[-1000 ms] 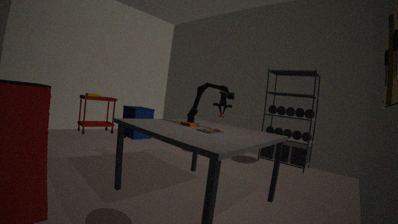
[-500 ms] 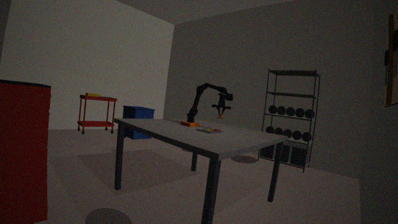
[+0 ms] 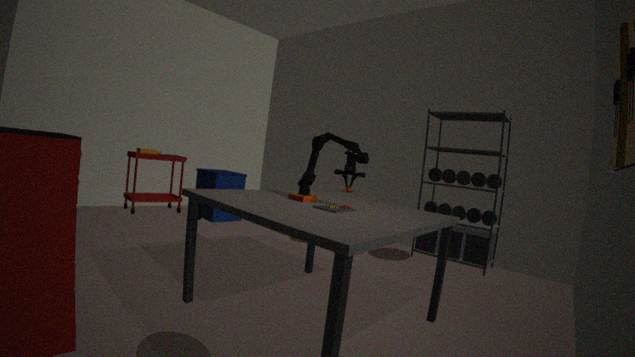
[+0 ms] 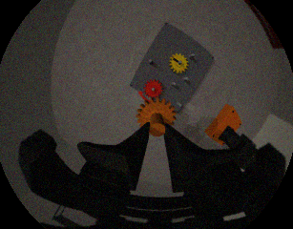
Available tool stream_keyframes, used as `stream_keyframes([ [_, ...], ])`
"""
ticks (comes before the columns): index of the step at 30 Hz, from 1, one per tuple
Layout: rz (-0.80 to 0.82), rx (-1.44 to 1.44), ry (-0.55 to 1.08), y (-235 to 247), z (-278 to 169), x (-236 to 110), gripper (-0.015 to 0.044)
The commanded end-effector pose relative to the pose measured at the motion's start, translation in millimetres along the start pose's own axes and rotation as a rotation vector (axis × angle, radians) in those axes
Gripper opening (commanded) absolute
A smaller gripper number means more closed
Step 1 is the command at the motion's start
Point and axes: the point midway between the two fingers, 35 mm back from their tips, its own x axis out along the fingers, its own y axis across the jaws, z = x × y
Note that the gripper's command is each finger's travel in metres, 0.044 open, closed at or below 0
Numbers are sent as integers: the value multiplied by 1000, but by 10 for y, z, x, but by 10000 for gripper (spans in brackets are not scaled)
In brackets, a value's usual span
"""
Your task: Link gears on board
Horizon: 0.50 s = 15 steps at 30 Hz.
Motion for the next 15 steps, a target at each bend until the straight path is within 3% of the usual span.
stream_keyframes([
  [1,3,-5,-6,-40,62,33,0],
  [15,1,-5,-8,-218,305,229,0],
])
